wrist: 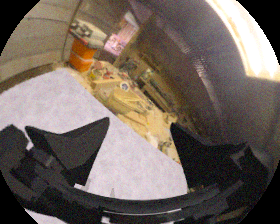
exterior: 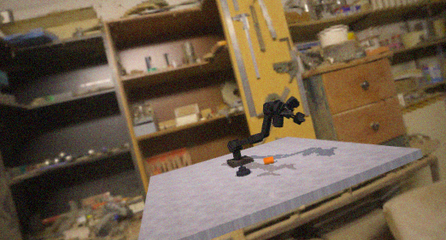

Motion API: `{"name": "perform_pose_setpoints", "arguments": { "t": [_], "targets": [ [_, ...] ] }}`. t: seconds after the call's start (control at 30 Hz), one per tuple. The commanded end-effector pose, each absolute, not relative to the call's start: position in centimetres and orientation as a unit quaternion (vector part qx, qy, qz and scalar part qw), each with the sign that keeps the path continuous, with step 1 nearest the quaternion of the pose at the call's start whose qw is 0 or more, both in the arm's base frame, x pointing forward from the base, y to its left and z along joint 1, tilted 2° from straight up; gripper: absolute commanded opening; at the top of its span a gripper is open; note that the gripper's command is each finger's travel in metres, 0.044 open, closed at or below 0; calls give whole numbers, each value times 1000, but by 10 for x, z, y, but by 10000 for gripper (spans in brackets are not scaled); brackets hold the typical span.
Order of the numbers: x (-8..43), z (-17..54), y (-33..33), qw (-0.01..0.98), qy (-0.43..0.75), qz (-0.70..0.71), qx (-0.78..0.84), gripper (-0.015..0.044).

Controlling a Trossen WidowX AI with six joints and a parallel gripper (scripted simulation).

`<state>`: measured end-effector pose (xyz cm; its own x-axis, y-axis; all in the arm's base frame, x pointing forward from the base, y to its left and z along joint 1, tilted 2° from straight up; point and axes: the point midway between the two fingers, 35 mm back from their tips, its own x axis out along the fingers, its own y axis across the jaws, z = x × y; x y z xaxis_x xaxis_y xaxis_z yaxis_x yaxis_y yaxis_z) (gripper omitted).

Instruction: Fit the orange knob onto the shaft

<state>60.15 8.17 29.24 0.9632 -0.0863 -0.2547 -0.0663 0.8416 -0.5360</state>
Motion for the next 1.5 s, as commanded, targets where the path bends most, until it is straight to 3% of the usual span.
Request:
{"name": "perform_pose_setpoints", "arguments": {
  "t": [0.0,0.1,0.47,0.63,0.83,1.17,1.47],
  "targets": [
    [600,298,86,950,128,-3,-285,426],
    [578,351,132,948,50,23,-313,440],
    [506,454,208,936,-111,44,-332,440],
    [447,514,248,914,-211,59,-341,440],
    [389,572,239,908,-290,34,-300,440],
    [247,660,239,843,-461,4,-278,440],
    [136,711,177,798,-558,-71,-214,440]
  ]
}}
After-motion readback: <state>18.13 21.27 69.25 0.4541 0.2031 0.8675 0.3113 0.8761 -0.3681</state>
